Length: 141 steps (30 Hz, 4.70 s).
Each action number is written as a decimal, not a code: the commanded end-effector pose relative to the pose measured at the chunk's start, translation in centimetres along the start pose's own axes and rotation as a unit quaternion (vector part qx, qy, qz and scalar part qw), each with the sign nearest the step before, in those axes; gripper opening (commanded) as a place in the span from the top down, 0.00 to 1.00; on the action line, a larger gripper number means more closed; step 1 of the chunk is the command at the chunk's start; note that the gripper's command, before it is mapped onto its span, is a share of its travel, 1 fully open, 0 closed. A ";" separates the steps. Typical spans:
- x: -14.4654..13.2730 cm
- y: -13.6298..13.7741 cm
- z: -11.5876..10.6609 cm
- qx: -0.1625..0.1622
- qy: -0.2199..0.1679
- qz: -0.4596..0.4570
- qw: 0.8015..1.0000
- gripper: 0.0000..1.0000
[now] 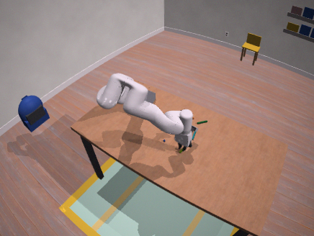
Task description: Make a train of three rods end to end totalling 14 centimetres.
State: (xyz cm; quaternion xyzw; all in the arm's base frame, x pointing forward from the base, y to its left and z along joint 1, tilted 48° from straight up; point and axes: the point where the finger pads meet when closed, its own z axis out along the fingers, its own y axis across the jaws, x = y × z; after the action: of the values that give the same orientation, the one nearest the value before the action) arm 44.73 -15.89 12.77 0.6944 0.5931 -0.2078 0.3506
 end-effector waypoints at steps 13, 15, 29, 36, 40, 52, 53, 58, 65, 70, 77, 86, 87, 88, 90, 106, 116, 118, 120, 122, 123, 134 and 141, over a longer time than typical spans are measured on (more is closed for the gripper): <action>0.0 0.1 -0.1 -0.001 0.000 0.000 1.000 0.76; 0.0 0.1 -0.1 -0.001 0.000 0.000 1.000 0.76; 0.0 0.1 -0.1 -0.001 0.000 0.000 1.000 0.76; 0.0 0.1 -0.1 -0.001 0.000 0.000 1.000 0.76; 0.0 0.1 -0.1 -0.001 0.000 0.000 1.000 0.76; 0.0 0.2 -0.1 -0.001 0.000 0.000 1.000 0.76; 0.0 0.2 -0.1 -0.001 0.000 0.000 1.000 0.76; 0.0 0.2 -0.1 -0.001 0.000 0.000 1.000 0.76; 0.0 0.2 -0.1 -0.001 0.000 0.000 1.000 0.76; 0.0 0.2 -0.1 -0.001 0.000 0.000 1.000 0.76; 0.0 0.2 -0.1 -0.001 0.000 0.000 1.000 0.76; 0.0 0.2 -0.1 -0.001 0.000 0.000 1.000 0.76; 0.0 0.2 -0.1 -0.001 0.000 0.000 1.000 0.76; 0.0 0.2 -0.1 -0.001 0.000 0.000 1.000 0.76; 0.0 0.2 -0.1 -0.001 0.000 0.000 1.000 0.76; 0.0 0.2 0.9 -0.001 0.000 0.000 1.000 0.76; 0.0 0.2 1.3 -0.001 0.000 0.000 1.000 0.76; 0.0 0.2 1.3 -0.001 0.000 0.000 1.000 0.76; 0.0 0.2 1.3 -0.001 0.000 0.000 1.000 0.76; 0.0 0.2 1.3 -0.001 0.000 0.000 1.000 0.76; 0.0 0.2 1.3 -0.001 0.000 0.000 1.000 0.76; 0.0 0.2 1.3 -0.001 0.000 0.000 1.000 0.76; 0.0 0.2 1.3 -0.001 0.000 0.000 1.000 0.76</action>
State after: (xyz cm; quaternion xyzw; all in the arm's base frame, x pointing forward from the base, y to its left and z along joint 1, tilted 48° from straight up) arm 45.03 -16.93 11.85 0.6944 0.5931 -0.2077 0.3506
